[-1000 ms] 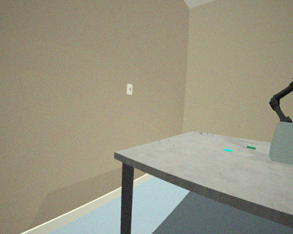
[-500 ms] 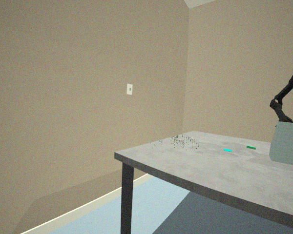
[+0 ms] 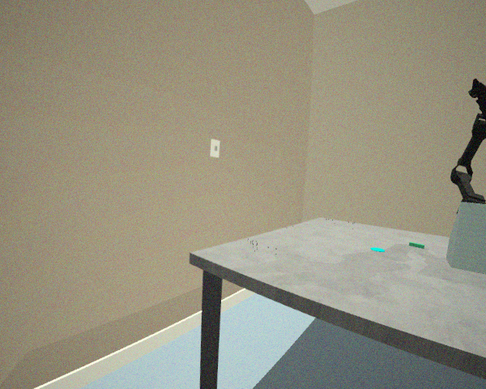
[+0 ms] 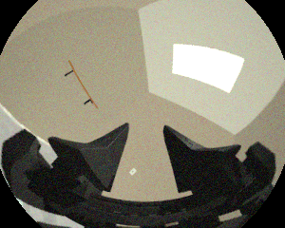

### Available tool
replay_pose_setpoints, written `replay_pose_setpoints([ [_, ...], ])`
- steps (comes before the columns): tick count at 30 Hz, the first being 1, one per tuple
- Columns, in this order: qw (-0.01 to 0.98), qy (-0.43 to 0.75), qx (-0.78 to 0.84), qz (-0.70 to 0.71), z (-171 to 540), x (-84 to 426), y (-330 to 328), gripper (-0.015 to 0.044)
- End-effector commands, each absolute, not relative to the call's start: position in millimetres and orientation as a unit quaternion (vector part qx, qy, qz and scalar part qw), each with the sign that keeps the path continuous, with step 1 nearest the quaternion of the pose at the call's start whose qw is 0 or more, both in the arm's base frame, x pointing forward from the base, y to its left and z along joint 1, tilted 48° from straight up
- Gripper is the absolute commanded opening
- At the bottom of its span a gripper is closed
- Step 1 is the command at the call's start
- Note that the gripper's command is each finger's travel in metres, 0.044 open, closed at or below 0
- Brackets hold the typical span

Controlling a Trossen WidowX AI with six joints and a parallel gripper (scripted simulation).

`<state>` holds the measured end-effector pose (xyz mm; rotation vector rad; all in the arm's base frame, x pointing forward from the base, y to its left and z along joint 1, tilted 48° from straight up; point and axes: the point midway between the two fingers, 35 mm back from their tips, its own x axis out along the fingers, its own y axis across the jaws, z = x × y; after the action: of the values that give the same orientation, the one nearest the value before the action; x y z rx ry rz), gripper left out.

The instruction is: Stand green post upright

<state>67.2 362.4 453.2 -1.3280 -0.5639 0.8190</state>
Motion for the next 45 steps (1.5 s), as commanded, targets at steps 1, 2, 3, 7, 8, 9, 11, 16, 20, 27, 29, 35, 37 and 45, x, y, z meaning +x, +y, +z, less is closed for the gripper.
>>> replay_pose_setpoints([
  [1,0.695,-0.188,-0.604,0.343,428.7,105.6,354.6,0.0233],
  [2,0.7,-0.173,-0.606,0.337,423.3,114.9,351.8,0.0233],
  [3,0.705,-0.158,-0.607,0.331,417.9,124.1,348.7,0.0233],
  [7,0.724,-0.097,-0.611,0.305,396.3,159.8,332.9,0.0233],
  [8,0.728,-0.082,-0.612,0.298,391.0,168.4,328.2,0.0233],
  [9,0.733,-0.066,-0.612,0.291,385.7,176.8,323.2,0.0233],
  [11,0.742,-0.036,-0.61,0.275,375.1,193.2,312.2,0.0233],
  [16,0.762,0.041,-0.603,0.233,349.2,230.7,280.1,0.0233],
  [20,0.776,0.102,-0.591,0.196,329.1,256.3,249.9,0.0233],
  [27,0.794,0.205,-0.559,0.123,295.2,290.4,189.8,0.0233],
  [29,0.797,0.233,-0.548,0.1,285.9,297.3,171.4,0.0233],
  [35,0.802,0.315,-0.507,0.029,259.1,310.2,114.2,0.0233],
  [37,0.802,0.34,-0.491,0.005,250.5,311.8,94.8,0.0233],
  [45,0.79,0.435,-0.421,-0.099,218.3,304.9,18.6,0.0233],
])
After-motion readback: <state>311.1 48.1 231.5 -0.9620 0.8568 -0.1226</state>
